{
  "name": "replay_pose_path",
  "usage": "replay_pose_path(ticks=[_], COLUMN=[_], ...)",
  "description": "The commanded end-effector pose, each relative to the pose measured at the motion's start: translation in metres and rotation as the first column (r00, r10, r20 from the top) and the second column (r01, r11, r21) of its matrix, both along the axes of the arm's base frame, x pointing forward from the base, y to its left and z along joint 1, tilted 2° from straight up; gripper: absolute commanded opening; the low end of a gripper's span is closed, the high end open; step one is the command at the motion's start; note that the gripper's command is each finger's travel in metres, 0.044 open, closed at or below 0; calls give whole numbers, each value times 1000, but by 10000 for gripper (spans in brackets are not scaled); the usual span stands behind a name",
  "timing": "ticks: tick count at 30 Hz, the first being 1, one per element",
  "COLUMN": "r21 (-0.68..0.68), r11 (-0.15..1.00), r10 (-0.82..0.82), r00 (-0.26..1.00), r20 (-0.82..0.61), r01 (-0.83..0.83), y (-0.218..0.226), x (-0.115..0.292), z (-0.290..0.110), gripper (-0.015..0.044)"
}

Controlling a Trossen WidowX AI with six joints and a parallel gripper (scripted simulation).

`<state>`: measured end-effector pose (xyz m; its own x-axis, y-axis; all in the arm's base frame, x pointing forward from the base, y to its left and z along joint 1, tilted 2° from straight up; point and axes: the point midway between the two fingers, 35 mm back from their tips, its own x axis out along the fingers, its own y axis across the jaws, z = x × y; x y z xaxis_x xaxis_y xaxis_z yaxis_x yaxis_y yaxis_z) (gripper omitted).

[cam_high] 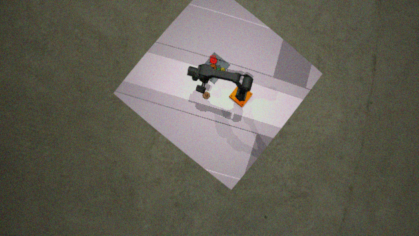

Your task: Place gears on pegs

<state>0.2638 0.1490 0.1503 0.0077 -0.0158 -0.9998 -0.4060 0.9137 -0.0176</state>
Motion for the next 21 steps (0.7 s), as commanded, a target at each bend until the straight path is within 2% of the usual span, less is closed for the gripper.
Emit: replay_pose_path(ticks=[1,7,21], r21=[9,13,13], r11=[1000,1000,1000], r10=[-2,-2,-2], r00=[1000,1000,1000], r20=[-5,-13,-13], r01=[3,3,3], y=[53,116,118], x=[-28,-86,-88], z=[8,16,16], gripper=[440,440,440])
